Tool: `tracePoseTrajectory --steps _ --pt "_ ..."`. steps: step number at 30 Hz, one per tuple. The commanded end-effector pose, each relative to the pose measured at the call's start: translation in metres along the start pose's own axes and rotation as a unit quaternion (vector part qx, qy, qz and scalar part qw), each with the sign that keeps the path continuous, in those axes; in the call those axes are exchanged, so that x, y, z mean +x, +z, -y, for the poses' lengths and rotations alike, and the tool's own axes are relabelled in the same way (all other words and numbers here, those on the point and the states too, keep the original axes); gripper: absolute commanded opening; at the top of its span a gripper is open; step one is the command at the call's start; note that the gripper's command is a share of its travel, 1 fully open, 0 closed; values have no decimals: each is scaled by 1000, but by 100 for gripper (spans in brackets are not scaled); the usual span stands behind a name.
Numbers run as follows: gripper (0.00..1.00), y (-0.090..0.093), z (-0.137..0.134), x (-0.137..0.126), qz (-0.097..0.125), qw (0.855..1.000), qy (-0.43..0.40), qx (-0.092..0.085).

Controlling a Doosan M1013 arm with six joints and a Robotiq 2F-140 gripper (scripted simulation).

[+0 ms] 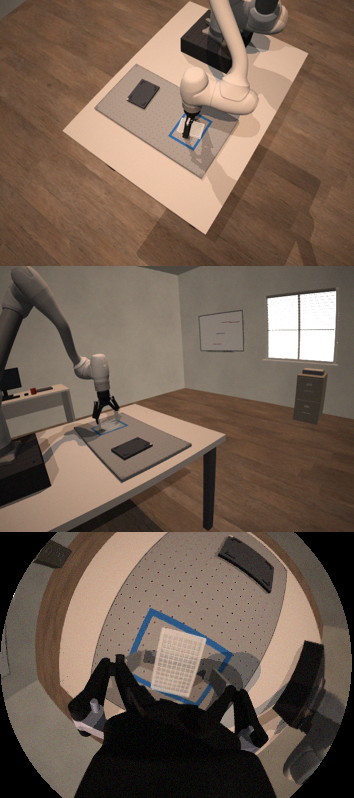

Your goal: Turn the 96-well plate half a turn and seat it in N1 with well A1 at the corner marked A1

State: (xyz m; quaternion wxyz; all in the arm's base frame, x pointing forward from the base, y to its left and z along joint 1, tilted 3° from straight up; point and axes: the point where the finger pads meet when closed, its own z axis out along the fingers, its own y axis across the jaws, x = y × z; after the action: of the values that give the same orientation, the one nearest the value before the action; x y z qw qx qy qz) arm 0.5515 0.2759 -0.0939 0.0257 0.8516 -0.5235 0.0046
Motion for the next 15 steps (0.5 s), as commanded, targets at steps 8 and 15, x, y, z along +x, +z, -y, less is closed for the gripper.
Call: tracePoseTrajectory --steps 8,15 --pt "100 0 0 0 0 1000 0 0" --pt "100 0 0 0 0 1000 0 0"
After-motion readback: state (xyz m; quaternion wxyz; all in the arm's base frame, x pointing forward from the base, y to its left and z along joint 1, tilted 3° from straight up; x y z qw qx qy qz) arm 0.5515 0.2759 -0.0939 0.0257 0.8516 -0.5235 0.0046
